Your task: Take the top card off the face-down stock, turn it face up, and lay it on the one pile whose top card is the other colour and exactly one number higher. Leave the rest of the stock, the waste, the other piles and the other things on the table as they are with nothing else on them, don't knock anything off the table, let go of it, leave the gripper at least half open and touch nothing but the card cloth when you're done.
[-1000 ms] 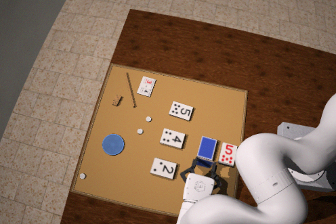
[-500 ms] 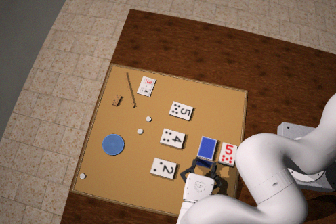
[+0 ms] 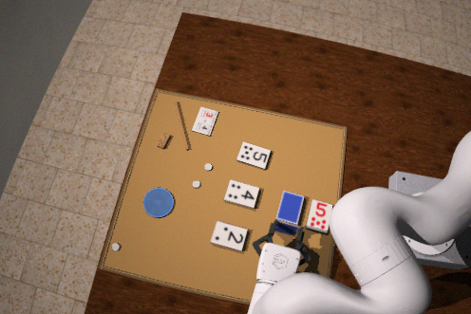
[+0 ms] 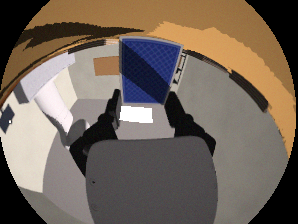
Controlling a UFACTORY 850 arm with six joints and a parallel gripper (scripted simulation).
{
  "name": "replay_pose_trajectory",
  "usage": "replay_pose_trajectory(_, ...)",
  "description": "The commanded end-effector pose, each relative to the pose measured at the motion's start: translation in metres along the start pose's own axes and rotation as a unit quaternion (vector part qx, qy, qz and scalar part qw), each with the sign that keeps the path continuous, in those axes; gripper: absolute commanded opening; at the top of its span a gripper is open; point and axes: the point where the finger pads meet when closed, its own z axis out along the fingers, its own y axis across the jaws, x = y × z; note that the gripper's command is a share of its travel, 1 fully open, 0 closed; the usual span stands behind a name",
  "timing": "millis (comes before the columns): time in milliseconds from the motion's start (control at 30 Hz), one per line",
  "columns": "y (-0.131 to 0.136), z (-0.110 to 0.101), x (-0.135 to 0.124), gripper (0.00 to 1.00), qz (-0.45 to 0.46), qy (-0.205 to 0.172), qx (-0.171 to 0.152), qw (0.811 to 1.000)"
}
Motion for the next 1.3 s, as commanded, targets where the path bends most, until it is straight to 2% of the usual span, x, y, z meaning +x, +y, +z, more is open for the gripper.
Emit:
replay_pose_trajectory(0,0.000,0.000,0.000,0.73,0.001,0.001,0.000,1.000)
replay_pose_trajectory(1267,0.000,-0.013,0.001,0.73,0.001,0.001,0.000,1.000)
